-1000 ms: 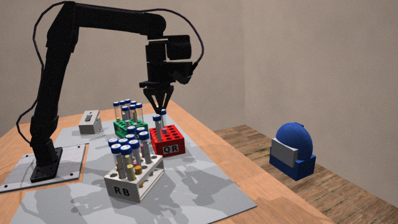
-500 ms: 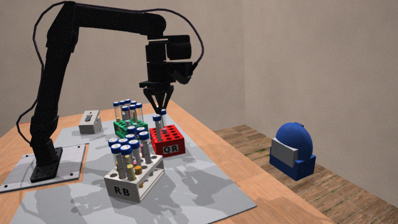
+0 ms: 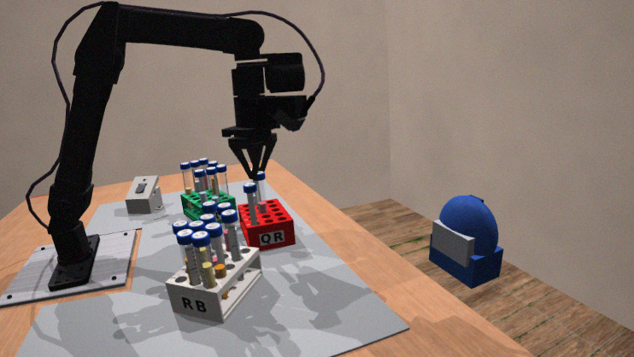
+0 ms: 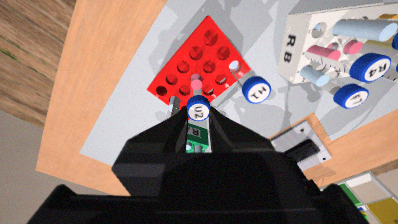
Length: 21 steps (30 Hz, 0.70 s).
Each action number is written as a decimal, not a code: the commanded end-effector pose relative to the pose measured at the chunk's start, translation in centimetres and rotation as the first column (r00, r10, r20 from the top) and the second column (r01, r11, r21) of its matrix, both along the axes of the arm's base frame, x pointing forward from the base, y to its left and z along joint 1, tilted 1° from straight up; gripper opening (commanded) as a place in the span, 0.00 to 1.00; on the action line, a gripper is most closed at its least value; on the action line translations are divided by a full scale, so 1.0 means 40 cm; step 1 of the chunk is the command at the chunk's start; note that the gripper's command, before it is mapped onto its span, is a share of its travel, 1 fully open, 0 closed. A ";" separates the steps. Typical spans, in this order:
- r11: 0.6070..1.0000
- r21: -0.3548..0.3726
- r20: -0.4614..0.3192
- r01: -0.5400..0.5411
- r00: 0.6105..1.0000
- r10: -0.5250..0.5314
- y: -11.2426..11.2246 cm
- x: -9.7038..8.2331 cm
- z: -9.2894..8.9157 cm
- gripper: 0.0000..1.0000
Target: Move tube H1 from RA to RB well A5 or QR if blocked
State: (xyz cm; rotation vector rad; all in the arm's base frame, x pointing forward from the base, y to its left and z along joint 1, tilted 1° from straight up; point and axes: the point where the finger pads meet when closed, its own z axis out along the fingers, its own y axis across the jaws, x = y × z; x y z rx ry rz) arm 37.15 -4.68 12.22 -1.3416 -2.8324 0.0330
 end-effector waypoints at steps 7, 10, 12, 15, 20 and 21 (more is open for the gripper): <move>1.000 -0.014 0.049 -0.007 0.999 0.008 0.010 0.004 0.075 0.00; 1.000 -0.014 0.049 -0.007 0.999 0.007 0.010 0.004 0.078 0.00; 1.000 -0.014 0.049 -0.007 0.999 0.008 0.011 0.003 0.083 0.00; 1.000 -0.013 0.048 -0.007 0.999 0.007 0.011 0.002 0.090 0.00; 1.000 -0.013 0.048 -0.006 0.999 0.007 0.013 0.001 0.103 0.00; 1.000 -0.013 0.048 -0.006 0.999 0.007 0.013 0.000 0.105 0.00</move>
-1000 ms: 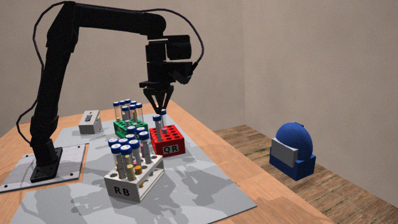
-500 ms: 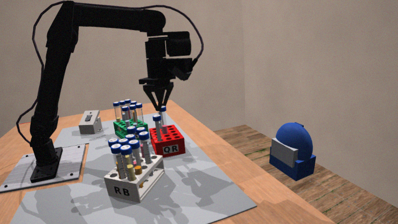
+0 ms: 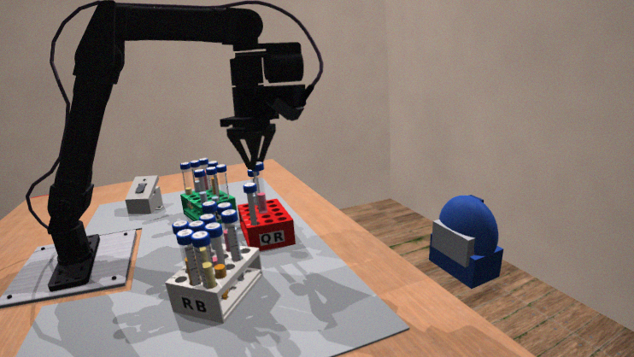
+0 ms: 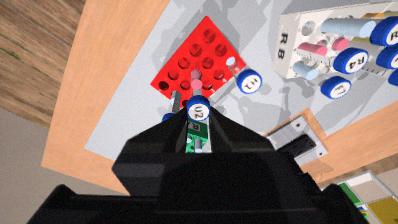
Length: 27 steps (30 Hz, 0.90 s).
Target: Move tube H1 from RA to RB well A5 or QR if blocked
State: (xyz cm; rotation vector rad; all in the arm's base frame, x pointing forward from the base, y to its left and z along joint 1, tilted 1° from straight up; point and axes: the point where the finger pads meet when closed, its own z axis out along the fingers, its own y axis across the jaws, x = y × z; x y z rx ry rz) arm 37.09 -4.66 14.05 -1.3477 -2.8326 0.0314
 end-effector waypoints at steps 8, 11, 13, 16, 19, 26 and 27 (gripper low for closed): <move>1.000 -0.013 0.045 -0.009 0.999 0.010 0.007 -0.001 0.074 0.00; 1.000 -0.014 0.045 -0.008 0.999 0.008 0.000 -0.003 0.082 0.00; 1.000 -0.014 0.045 -0.006 0.999 0.007 -0.005 -0.005 0.087 0.00; 1.000 -0.014 0.045 -0.002 0.999 0.002 -0.010 -0.007 0.094 0.00; 1.000 -0.014 0.045 -0.002 0.999 0.002 -0.012 -0.009 0.101 0.00; 1.000 -0.013 0.041 -0.001 0.999 0.002 -0.015 -0.001 0.101 0.00; 1.000 -0.013 0.036 -0.001 0.999 0.001 -0.015 0.001 0.097 0.00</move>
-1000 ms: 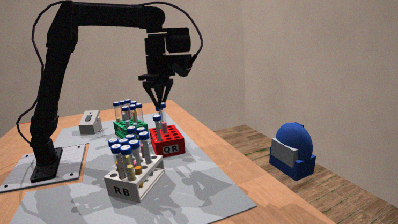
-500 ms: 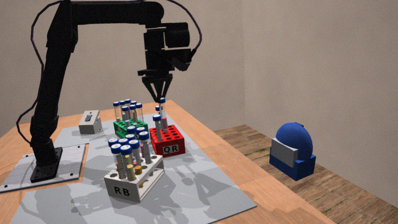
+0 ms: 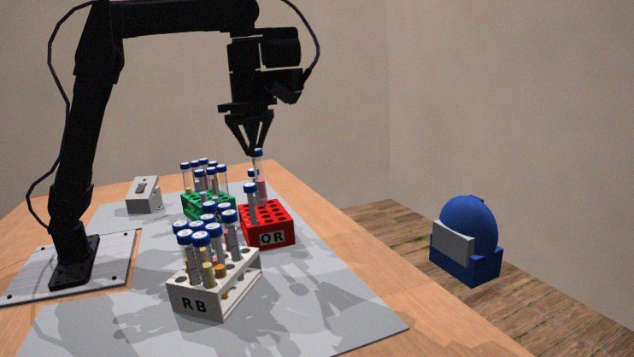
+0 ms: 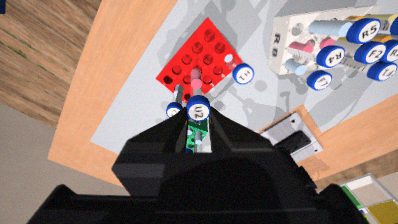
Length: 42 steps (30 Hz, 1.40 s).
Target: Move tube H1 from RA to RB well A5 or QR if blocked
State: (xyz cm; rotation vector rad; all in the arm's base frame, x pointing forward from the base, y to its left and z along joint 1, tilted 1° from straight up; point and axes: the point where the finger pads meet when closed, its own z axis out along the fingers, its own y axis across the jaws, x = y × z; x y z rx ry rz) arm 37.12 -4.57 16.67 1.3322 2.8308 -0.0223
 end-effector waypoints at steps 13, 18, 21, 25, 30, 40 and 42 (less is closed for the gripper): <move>1.000 -0.006 -0.016 -0.001 1.000 0.001 0.014 -0.065 0.025 0.00; 1.000 -0.009 0.010 -0.001 1.000 0.001 0.016 -0.069 0.026 0.00; 1.000 -0.009 0.010 -0.002 1.000 0.002 0.018 -0.081 0.026 0.00; 1.000 -0.009 0.010 -0.002 1.000 0.002 0.020 -0.097 0.026 0.00; 1.000 -0.009 0.010 -0.002 1.000 0.002 0.022 -0.109 0.027 0.00; 1.000 -0.009 0.009 -0.002 1.000 0.002 0.027 -0.150 0.028 0.00; 1.000 -0.008 0.009 -0.002 1.000 0.002 0.028 -0.158 0.029 0.00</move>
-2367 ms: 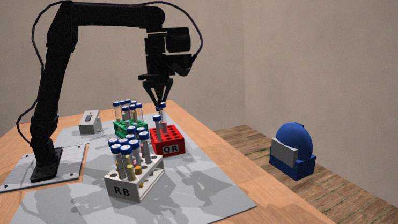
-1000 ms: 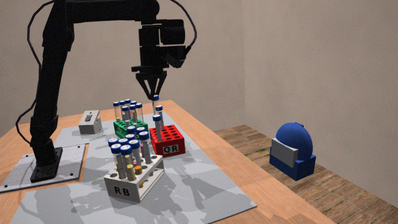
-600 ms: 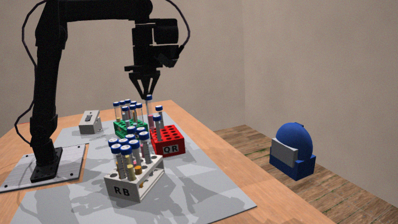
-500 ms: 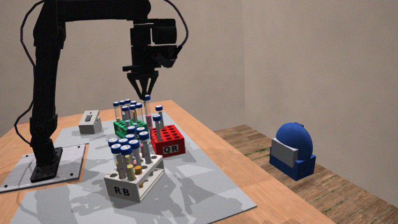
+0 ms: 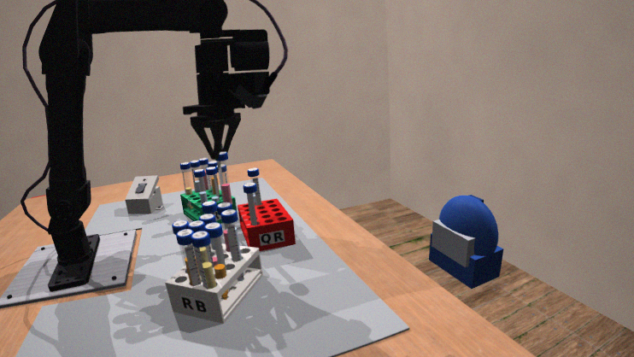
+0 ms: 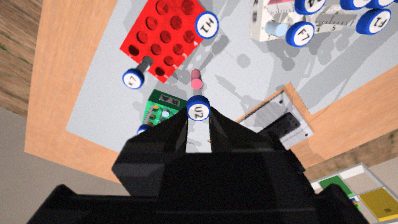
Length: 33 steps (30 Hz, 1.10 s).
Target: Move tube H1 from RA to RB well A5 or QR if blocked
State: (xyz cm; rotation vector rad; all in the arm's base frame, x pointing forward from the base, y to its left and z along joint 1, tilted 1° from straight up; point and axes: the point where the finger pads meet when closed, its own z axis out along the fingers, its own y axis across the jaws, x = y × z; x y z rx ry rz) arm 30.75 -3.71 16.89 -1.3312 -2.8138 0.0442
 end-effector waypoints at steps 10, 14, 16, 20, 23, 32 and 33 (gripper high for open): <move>0.991 -0.026 0.089 -0.130 0.987 0.132 -0.012 -0.020 0.051 0.00; 0.965 -0.028 0.086 -0.261 0.961 0.263 -0.010 -0.020 0.051 0.00; 0.945 -0.031 0.083 -0.325 0.942 0.326 -0.010 -0.020 0.051 0.00; 0.930 -0.011 0.045 -0.367 0.929 0.367 0.015 -0.043 0.023 0.00; 0.930 -0.011 0.045 -0.367 0.929 0.367 0.022 -0.046 0.023 0.00; 0.935 -0.009 0.045 -0.353 0.934 0.353 0.088 -0.082 0.021 0.00; 0.935 -0.009 0.045 -0.353 0.934 0.353 0.095 -0.086 0.021 0.00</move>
